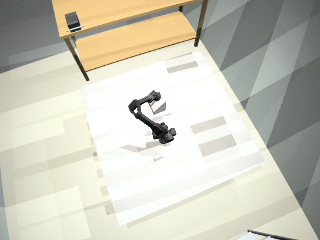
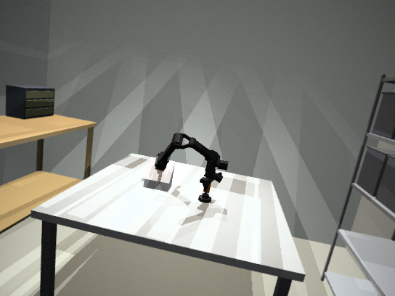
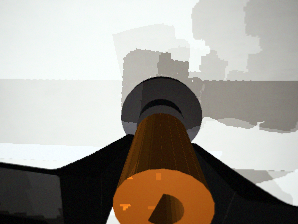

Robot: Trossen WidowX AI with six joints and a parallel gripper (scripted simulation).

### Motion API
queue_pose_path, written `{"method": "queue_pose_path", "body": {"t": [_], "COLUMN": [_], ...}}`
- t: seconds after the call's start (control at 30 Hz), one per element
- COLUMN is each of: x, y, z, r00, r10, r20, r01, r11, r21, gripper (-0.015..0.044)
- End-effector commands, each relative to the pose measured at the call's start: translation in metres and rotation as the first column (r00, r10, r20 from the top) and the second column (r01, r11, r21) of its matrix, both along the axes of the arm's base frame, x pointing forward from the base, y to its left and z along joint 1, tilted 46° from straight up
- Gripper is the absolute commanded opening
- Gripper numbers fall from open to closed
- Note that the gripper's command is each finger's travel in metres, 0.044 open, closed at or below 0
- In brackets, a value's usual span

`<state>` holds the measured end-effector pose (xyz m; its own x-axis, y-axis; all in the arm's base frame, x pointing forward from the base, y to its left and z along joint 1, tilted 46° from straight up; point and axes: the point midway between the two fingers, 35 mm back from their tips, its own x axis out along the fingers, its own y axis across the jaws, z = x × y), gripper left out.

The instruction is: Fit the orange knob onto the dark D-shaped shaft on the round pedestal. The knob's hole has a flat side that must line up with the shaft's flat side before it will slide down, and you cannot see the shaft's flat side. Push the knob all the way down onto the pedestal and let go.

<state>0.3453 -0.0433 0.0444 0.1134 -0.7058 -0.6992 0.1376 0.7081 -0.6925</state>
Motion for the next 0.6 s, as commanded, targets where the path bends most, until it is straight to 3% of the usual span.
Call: {"method": "queue_pose_path", "body": {"t": [0.0, 0.57], "x": [0.0005, 0.0001], "y": [-0.0001, -0.004], "z": [-0.0002, -0.0031], "r00": [1.0, 1.0], "r10": [0.006, 0.002], "r20": [-0.001, 0.003], "r01": [-0.006, -0.002], "r11": [1.0, 1.0], "r21": [-0.003, -0.003], "gripper": [0.0, 0.0]}}
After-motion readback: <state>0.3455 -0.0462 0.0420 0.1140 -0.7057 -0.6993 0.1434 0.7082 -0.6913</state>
